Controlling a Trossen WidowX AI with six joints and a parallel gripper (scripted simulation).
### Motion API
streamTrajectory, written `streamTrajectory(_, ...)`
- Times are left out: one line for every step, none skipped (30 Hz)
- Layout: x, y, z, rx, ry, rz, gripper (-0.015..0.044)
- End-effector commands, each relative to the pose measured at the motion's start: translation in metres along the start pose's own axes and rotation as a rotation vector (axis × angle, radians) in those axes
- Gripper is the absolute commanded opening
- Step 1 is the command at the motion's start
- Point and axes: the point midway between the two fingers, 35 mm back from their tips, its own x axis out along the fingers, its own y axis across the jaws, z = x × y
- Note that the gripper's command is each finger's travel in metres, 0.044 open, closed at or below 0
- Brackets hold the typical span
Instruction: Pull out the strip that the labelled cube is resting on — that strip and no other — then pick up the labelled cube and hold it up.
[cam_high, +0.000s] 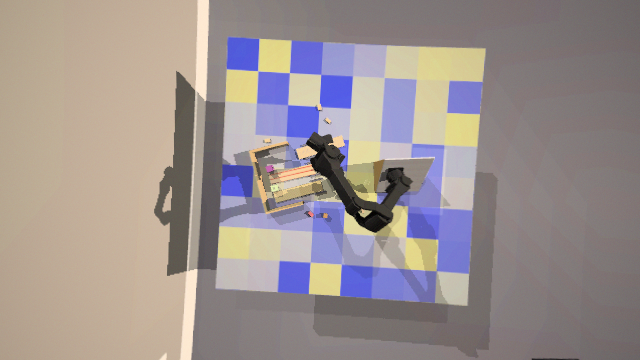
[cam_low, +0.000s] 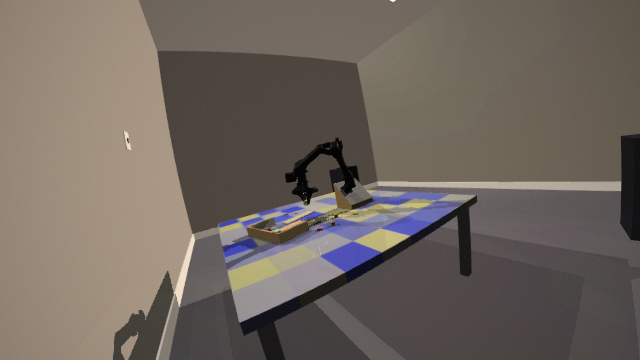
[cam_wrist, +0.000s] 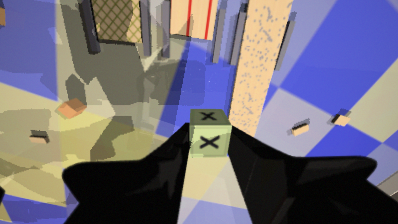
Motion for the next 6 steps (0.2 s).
streamTrajectory(-0.0004, -0.0003, -0.0008, -0.003, 0.005, -0.003, 0.0)
streamTrajectory(-0.0004, -0.0003, -0.0008, -0.003, 0.005, -0.003, 0.0)
streamTrajectory(-0.0004, -0.0003, -0.0008, -0.003, 0.005, -0.003, 0.0)
streamTrajectory(-0.0004, -0.0003, -0.0008, -0.003, 0.005, -0.003, 0.0)
streamTrajectory(-0.0004, -0.0003, -0.0008, -0.003, 0.005, -0.003, 0.0)
streamTrajectory(-0.0004, -0.0003, -0.0008, -0.003, 0.005, -0.003, 0.0)
